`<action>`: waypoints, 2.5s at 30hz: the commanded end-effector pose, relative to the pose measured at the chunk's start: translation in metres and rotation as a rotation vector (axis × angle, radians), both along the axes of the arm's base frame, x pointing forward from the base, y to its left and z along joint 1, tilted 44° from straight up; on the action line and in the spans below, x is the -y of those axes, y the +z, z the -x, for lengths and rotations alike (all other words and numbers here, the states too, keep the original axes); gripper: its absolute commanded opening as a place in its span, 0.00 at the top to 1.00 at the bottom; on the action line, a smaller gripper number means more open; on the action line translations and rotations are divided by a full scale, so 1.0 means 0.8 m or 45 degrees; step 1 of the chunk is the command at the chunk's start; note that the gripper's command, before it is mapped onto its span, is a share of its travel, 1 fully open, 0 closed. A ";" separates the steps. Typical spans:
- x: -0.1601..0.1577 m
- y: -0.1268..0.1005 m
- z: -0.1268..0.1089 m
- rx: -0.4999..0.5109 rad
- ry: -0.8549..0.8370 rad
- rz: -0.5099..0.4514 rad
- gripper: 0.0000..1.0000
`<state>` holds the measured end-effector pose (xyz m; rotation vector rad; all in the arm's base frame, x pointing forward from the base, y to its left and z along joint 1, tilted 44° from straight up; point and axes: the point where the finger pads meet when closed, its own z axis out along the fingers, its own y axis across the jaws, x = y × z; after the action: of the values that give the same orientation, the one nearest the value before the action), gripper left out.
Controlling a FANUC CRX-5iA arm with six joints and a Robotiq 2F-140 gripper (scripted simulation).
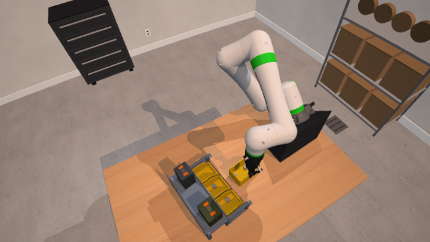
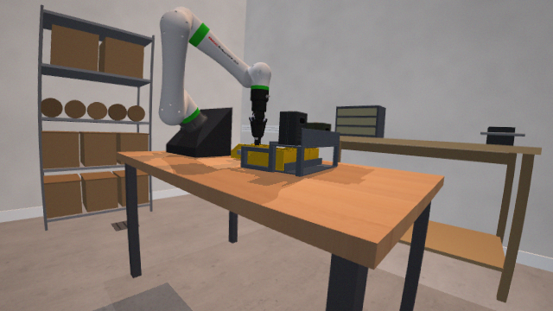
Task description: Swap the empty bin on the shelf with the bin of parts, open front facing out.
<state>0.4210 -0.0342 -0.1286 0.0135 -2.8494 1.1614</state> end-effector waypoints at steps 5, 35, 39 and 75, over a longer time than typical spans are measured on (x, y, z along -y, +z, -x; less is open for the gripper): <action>0.001 -0.002 -0.001 0.001 0.002 -0.001 0.90; 0.005 -0.006 0.000 0.001 0.002 -0.001 0.76; 0.005 -0.006 0.000 0.001 0.002 -0.001 0.76; 0.002 -0.003 -0.001 0.001 0.002 -0.001 0.76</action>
<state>0.4209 -0.0374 -0.1320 0.0134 -2.8494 1.1614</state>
